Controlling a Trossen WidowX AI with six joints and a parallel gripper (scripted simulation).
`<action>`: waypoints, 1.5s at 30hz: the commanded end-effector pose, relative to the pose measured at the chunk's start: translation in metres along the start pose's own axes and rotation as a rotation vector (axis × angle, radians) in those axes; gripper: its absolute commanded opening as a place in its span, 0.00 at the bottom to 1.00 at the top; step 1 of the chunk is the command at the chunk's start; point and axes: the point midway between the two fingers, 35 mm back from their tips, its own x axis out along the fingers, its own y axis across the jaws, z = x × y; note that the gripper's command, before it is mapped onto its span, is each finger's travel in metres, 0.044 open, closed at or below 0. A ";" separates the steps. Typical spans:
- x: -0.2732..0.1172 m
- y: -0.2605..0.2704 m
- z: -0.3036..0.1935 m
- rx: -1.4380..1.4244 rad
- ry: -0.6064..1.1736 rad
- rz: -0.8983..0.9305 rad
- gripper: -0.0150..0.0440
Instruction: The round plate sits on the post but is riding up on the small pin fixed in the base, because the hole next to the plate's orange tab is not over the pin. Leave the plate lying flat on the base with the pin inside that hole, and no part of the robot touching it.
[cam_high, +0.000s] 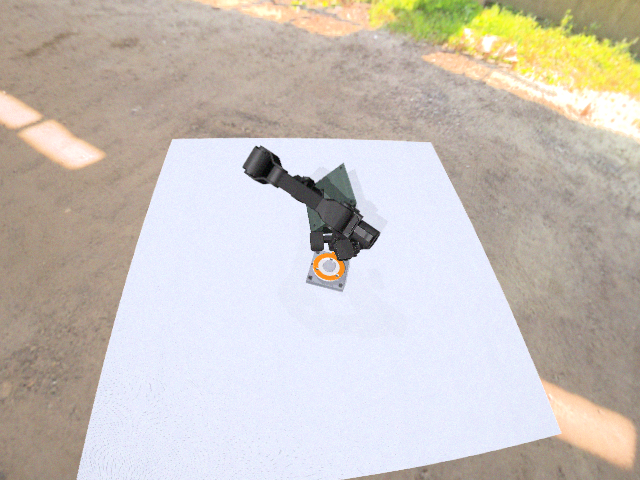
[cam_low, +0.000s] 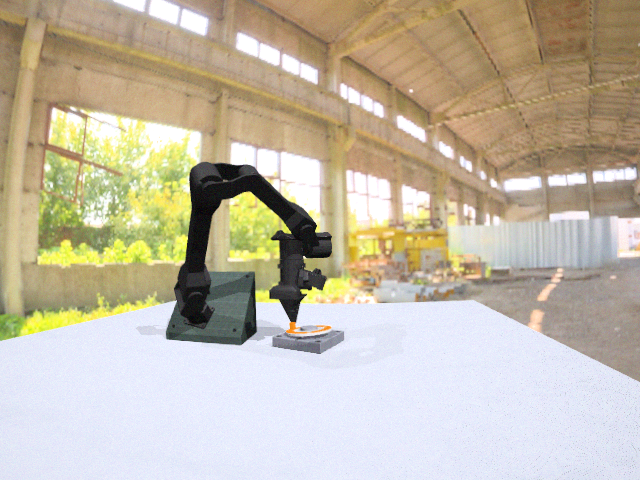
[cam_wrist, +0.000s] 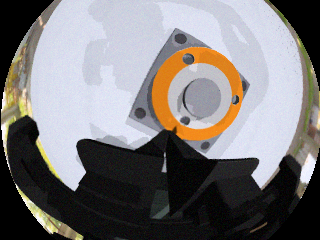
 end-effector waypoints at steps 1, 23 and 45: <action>0.002 -0.006 -0.002 -0.006 0.007 -0.011 0.25; 0.002 -0.023 -0.008 -0.006 0.007 -0.012 0.25; 0.000 -0.049 -0.005 -0.006 0.008 -0.013 0.25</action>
